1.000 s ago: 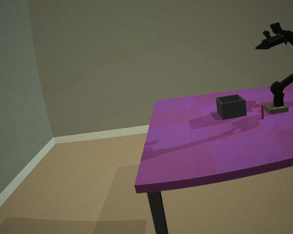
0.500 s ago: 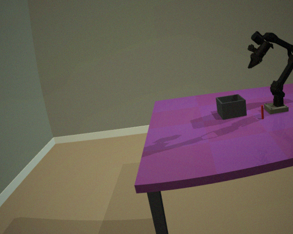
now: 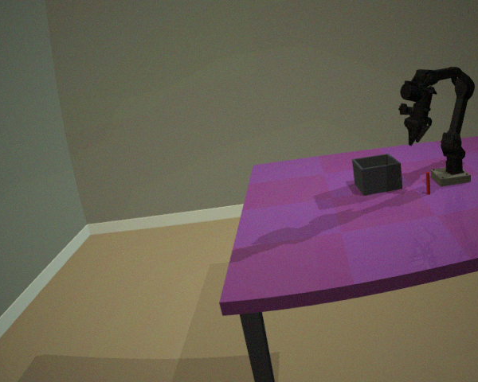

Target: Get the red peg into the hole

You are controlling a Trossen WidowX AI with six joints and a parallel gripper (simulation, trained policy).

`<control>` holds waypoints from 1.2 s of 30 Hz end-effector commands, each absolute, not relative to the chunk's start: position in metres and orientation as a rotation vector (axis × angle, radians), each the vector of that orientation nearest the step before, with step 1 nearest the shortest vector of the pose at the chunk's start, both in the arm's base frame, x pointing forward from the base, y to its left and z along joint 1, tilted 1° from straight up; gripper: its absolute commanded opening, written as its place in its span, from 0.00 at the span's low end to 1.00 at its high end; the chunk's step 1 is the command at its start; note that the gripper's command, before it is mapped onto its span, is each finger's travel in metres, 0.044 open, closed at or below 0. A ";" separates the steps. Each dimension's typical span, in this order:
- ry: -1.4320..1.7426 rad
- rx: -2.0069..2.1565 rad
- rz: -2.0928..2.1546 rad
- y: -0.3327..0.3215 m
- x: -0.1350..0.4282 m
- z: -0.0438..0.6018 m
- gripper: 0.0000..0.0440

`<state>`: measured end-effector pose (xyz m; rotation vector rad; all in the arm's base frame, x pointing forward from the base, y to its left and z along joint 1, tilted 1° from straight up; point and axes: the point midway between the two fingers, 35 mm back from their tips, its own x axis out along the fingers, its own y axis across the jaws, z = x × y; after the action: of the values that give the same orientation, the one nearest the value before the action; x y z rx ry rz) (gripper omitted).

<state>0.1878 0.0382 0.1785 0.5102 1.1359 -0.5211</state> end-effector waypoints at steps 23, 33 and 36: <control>1.270 0.739 -0.700 0.096 0.191 0.051 1.00; 1.309 0.796 -0.726 0.101 0.185 0.033 0.57; 1.332 0.804 -0.724 0.102 0.184 0.033 0.39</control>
<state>0.1848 0.1007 0.0344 0.8023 1.3104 -0.7214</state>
